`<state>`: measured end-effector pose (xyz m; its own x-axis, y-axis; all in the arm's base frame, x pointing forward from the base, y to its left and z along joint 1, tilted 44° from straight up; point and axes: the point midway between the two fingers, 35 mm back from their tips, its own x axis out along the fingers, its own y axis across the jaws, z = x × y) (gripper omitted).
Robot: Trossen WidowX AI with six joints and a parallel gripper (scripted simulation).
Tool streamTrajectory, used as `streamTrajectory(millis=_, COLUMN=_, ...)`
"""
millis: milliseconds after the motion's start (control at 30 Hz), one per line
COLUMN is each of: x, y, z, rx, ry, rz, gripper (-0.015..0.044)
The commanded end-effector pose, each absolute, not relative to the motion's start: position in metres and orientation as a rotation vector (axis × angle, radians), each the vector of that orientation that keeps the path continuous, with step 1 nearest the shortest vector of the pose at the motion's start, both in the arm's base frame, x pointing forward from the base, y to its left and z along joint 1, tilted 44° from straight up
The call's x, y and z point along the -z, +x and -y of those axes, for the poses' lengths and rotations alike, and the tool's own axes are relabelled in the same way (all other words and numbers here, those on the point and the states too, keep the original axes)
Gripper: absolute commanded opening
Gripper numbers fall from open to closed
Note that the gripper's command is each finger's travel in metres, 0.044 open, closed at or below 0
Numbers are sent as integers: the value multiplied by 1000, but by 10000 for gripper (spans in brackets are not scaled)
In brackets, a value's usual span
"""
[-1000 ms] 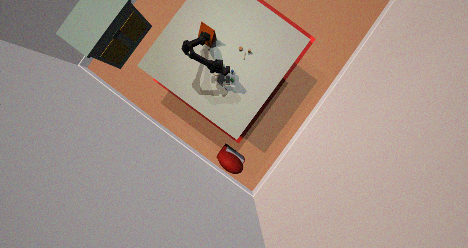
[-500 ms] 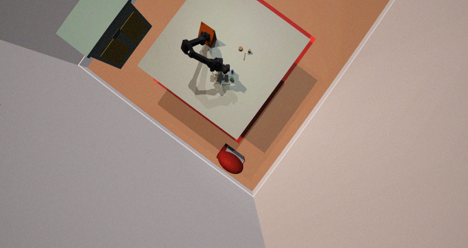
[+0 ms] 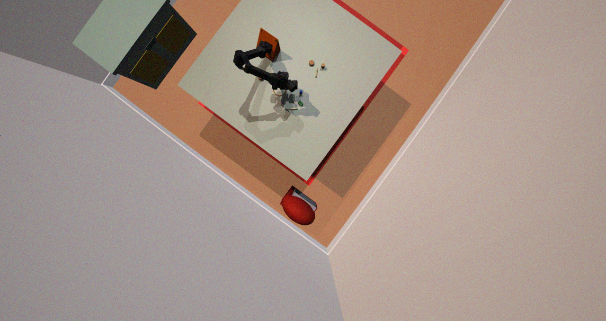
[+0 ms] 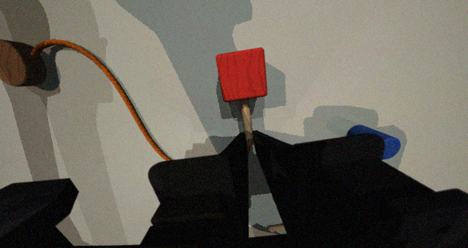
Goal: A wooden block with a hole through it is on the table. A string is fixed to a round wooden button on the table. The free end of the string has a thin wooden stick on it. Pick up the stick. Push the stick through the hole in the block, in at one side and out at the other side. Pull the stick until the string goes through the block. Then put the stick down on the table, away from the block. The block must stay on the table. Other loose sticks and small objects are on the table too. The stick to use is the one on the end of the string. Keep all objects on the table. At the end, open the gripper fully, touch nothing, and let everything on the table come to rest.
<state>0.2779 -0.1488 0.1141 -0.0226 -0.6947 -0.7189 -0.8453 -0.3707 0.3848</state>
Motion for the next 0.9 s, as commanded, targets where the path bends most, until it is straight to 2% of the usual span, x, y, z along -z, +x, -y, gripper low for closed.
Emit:
streamTrajectory(millis=0, x=-112, y=275, z=146, rx=-1336, ry=-2072, rz=-1663, gripper=0)
streamTrajectory(millis=533, x=-98, y=263, z=132, rx=-1339, ry=-2071, rz=-1662, gripper=0)
streamTrajectory(millis=700, x=-99, y=265, z=133, rx=-1349, ry=-2071, rz=-1655, gripper=124)
streamTrajectory(millis=867, x=-126, y=269, z=105, rx=-1353, ry=-2067, rz=-1647, gripper=124)
